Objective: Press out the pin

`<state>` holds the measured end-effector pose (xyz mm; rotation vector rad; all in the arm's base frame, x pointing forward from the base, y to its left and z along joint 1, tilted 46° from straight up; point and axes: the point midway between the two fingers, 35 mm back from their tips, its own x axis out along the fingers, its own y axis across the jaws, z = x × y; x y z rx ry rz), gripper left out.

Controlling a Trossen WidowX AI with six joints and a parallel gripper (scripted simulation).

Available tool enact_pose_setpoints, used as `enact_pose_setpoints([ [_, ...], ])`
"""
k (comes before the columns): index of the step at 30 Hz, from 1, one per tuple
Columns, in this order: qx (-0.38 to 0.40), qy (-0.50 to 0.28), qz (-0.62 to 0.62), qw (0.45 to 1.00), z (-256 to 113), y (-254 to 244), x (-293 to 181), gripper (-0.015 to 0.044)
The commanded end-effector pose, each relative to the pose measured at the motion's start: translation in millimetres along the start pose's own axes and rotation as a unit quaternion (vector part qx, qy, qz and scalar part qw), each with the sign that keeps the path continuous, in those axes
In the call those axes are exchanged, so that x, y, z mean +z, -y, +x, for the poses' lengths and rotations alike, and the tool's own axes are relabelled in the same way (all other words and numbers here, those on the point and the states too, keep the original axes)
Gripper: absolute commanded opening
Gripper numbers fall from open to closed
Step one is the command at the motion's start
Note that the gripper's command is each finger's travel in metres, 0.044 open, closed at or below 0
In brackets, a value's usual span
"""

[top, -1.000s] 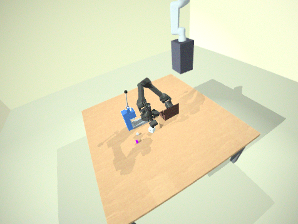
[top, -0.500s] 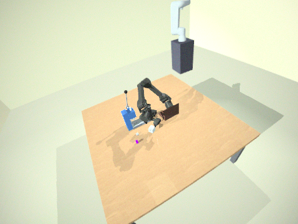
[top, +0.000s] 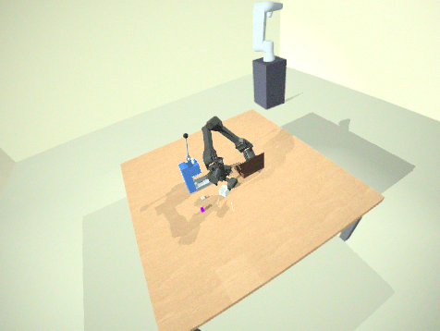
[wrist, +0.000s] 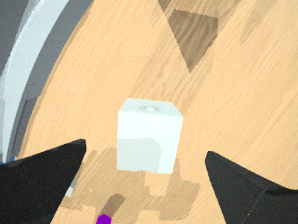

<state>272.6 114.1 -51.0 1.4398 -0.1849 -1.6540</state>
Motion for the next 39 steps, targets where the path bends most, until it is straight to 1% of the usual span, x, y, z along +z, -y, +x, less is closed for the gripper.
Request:
enact_pose_setpoints([
  [1, 0.002, 0.001, -0.003, 1.000, 7, 0, 0, 0.0440],
  [20, 0.003, 0.002, -0.003, 1.000, 35, -1, 1, 0.0440],
  [29, 0.003, 0.002, -0.003, 1.000, 35, -1, 1, 0.0204],
  [39, 0.003, 0.002, -0.003, 1.000, 35, -1, 1, 0.0137],
])
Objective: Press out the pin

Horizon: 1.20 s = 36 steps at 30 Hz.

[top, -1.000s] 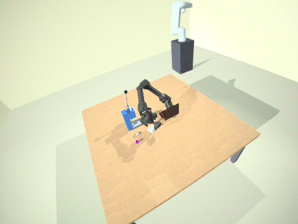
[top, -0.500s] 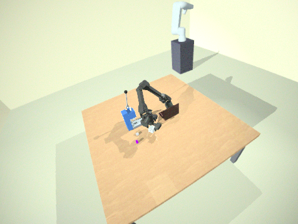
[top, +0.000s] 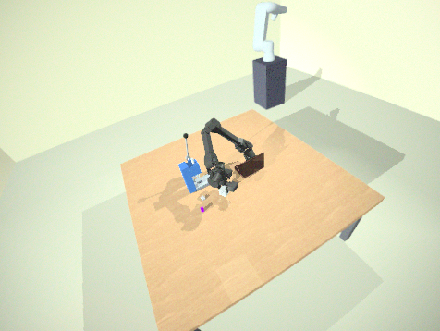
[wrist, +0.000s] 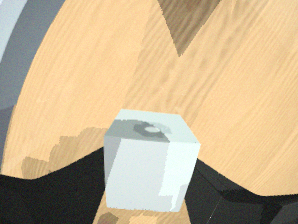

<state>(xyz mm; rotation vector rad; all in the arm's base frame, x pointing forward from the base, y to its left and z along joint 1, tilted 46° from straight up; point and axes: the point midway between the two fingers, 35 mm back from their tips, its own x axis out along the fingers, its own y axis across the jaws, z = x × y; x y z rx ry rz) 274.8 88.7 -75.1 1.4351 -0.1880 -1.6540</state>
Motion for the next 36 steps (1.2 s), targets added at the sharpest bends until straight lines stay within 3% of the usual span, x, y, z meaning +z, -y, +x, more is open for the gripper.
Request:
enact_pose_setpoints([
  [1, 0.001, 0.000, -0.002, 1.000, 0, 0, 0, 0.0130],
  [8, 0.001, 0.000, -0.002, 1.000, 0, 0, 0, 0.0084],
  [12, 0.001, 0.000, -0.002, 1.000, -18, 0, -1, 0.0000],
  [19, -0.002, -0.002, 0.012, 1.000, -30, 0, 0, 0.0000],
  [36, -0.069, -0.025, 0.353, 0.933, -25, 1, 2, 0.0000],
])
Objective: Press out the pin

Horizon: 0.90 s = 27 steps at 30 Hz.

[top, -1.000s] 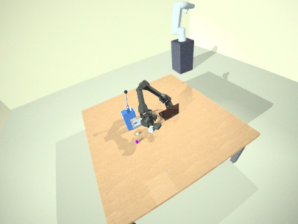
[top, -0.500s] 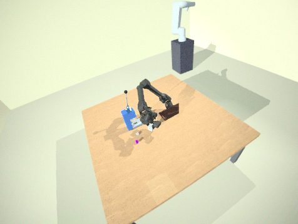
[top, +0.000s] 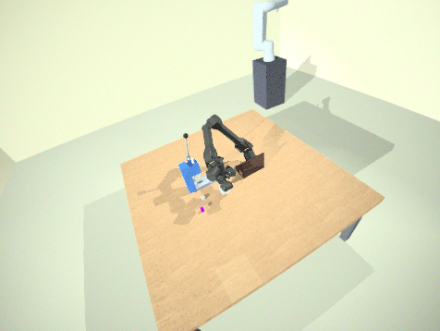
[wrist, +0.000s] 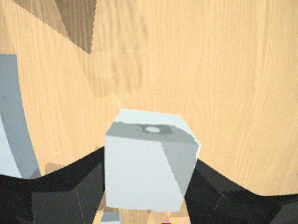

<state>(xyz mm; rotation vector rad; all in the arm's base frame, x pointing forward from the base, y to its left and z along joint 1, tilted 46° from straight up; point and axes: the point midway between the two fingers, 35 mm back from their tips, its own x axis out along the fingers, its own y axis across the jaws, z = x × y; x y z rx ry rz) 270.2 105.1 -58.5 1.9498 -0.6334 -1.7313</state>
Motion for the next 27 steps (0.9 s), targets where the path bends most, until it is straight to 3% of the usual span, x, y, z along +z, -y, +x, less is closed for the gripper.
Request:
enact_pose_setpoints([
  [1, -0.020, -0.003, 0.081, 0.997, -1.0, 0.1, -0.4, 0.0000],
  [14, -0.075, 0.007, 0.341, 0.937, 0.7, -0.4, 0.1, 0.0000],
  [27, -0.126, 0.038, 0.572, 0.809, 0.6, -1.6, -0.2, 0.0000],
])
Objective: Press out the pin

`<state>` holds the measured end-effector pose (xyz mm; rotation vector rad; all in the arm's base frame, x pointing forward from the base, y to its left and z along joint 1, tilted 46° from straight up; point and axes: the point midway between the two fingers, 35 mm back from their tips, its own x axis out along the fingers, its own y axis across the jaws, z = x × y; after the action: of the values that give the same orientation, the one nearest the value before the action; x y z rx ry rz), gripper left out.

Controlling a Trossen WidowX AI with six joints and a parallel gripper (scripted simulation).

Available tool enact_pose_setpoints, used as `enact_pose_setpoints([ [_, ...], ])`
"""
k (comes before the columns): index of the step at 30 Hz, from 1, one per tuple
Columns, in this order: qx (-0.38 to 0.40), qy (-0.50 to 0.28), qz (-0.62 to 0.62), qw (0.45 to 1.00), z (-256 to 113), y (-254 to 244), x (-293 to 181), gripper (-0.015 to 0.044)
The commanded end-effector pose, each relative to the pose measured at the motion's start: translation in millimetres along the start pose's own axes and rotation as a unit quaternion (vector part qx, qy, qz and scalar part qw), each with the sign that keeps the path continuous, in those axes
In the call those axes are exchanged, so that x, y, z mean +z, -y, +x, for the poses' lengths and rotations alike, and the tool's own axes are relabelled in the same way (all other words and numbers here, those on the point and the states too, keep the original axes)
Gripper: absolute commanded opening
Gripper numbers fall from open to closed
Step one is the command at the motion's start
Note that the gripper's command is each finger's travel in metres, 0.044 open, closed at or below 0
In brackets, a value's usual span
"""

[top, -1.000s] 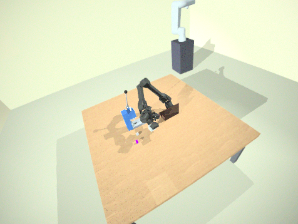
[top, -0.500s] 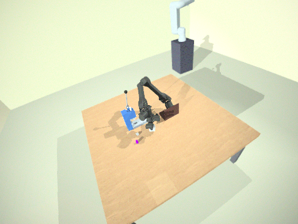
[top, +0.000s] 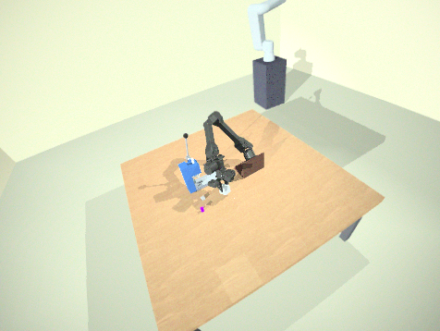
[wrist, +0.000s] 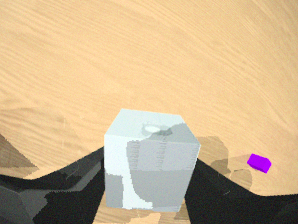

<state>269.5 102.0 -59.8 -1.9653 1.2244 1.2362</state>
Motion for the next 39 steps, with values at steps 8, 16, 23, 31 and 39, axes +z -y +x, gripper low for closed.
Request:
enact_pose_setpoints([
  [8, -0.035, 0.039, 0.220, 0.974, -3.1, 1.5, -1.0, 0.0000],
  [16, -0.050, 0.071, 0.369, 0.925, -4.8, 1.6, -2.3, 0.0000],
  [23, -0.051, 0.074, 0.381, 0.920, -4.9, 1.6, -2.4, 0.0000],
  [31, -0.075, 0.132, 0.377, 0.914, -0.4, -0.1, -4.4, 0.0000],
  [39, -0.097, 0.186, 0.372, 0.904, 4.9, -1.8, -6.2, 0.0000],
])
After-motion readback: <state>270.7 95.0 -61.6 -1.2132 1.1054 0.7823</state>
